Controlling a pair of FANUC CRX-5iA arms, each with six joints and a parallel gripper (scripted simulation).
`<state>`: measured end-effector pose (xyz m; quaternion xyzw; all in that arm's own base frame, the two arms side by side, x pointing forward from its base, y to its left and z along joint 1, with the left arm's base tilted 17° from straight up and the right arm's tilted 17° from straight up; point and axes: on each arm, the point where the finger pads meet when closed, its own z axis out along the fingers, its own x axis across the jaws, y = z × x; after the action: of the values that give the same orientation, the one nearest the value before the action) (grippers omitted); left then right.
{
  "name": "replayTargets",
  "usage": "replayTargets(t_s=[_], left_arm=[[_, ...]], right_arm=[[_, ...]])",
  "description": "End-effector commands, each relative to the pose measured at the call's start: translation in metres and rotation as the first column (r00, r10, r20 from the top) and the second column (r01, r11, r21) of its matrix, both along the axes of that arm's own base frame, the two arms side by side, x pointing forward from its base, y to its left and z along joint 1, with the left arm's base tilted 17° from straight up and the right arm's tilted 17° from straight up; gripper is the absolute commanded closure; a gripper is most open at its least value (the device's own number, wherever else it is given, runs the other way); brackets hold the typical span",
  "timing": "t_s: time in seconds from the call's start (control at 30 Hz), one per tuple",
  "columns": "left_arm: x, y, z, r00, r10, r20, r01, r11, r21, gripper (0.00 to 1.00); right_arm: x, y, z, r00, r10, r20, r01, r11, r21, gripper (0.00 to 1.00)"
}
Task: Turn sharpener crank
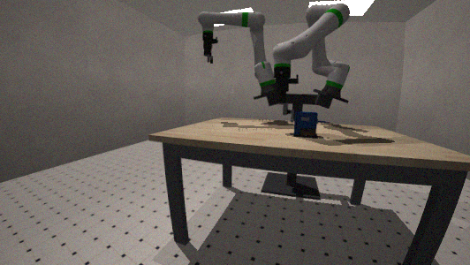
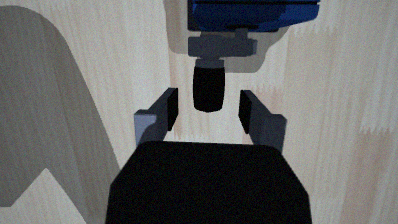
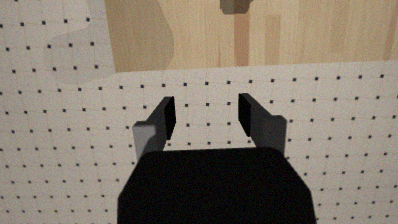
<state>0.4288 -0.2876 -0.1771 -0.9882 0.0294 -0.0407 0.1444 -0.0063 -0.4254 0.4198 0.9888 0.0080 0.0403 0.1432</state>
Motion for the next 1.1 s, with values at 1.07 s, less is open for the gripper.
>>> replayTargets(t_s=[1.07], left_arm=[[-0.005, -0.017, 0.055, 1.0, 0.0, 0.001, 0.0, 1.0, -0.001, 0.03]], right_arm=[[0.0, 0.0, 0.001, 1.0, 0.0, 0.0, 0.0, 1.0, -0.002, 0.0]])
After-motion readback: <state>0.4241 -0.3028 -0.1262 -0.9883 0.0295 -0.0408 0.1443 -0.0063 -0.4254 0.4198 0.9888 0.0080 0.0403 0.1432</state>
